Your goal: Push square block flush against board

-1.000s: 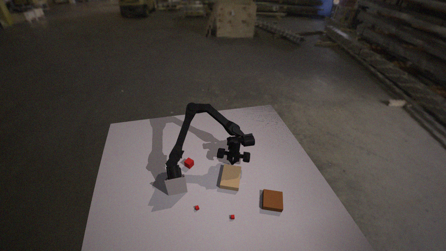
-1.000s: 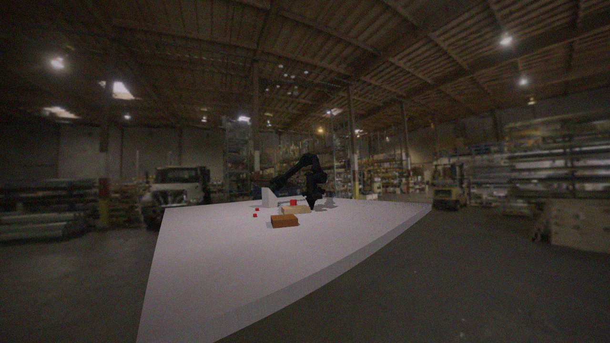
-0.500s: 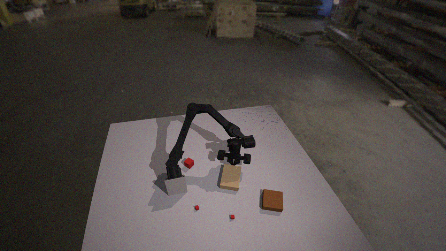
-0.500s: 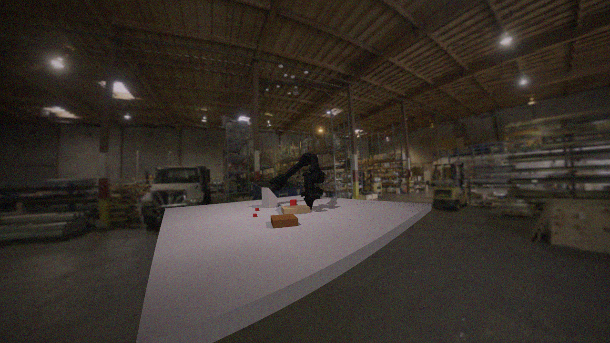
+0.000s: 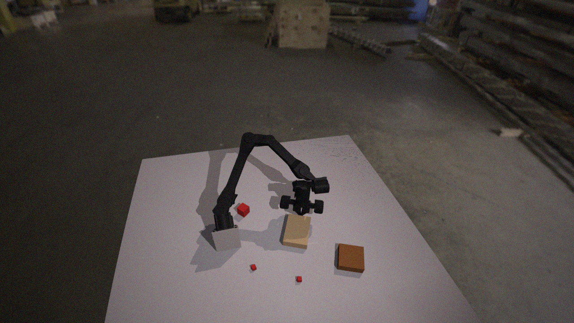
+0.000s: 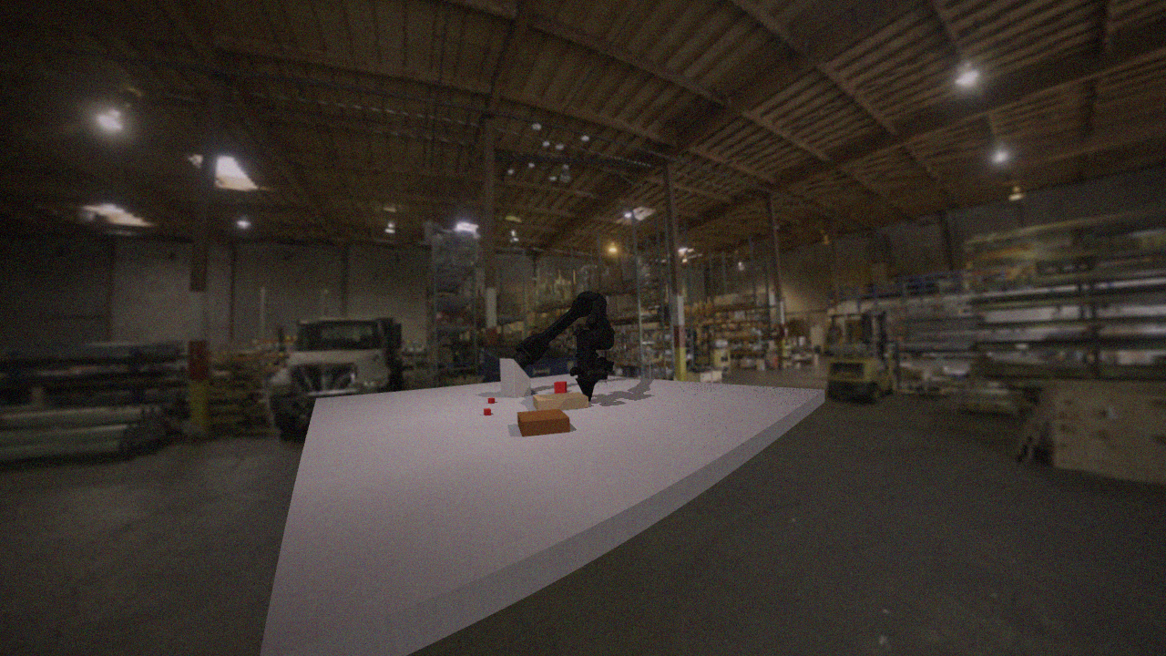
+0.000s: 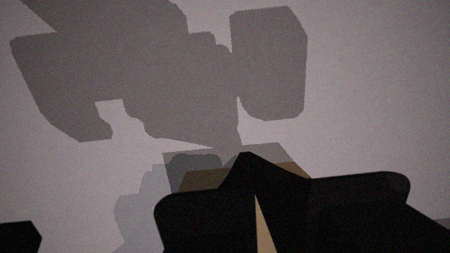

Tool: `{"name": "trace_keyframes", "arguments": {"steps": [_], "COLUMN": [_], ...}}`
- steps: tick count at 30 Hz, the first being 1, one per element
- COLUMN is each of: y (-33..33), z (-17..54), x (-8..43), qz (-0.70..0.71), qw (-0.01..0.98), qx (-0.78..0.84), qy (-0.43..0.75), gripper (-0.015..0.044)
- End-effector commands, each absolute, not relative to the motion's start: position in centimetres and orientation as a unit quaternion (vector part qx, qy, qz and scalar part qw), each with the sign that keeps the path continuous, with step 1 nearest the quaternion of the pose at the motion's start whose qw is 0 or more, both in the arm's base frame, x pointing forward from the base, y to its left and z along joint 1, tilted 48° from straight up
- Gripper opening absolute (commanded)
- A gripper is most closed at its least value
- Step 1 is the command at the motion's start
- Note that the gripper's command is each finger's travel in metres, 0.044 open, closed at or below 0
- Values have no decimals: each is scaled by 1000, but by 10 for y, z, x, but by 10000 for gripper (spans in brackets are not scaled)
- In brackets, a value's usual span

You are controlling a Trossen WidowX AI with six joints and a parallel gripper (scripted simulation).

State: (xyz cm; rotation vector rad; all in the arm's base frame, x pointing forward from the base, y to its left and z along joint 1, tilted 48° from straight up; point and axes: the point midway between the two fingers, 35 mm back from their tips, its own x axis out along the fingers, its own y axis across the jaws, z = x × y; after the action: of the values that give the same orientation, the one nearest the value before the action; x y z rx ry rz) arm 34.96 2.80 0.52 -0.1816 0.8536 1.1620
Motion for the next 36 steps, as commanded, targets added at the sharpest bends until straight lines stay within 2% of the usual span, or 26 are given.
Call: {"name": "trace_keyframes", "arguments": {"steps": [1,36], "y": [25,0], "z": [-2,-33], "x": [344,321], "qz": [532,532], "qw": [745,744], "qx": [-82,-82], "qy": [395,396], "gripper": [0,0]}}
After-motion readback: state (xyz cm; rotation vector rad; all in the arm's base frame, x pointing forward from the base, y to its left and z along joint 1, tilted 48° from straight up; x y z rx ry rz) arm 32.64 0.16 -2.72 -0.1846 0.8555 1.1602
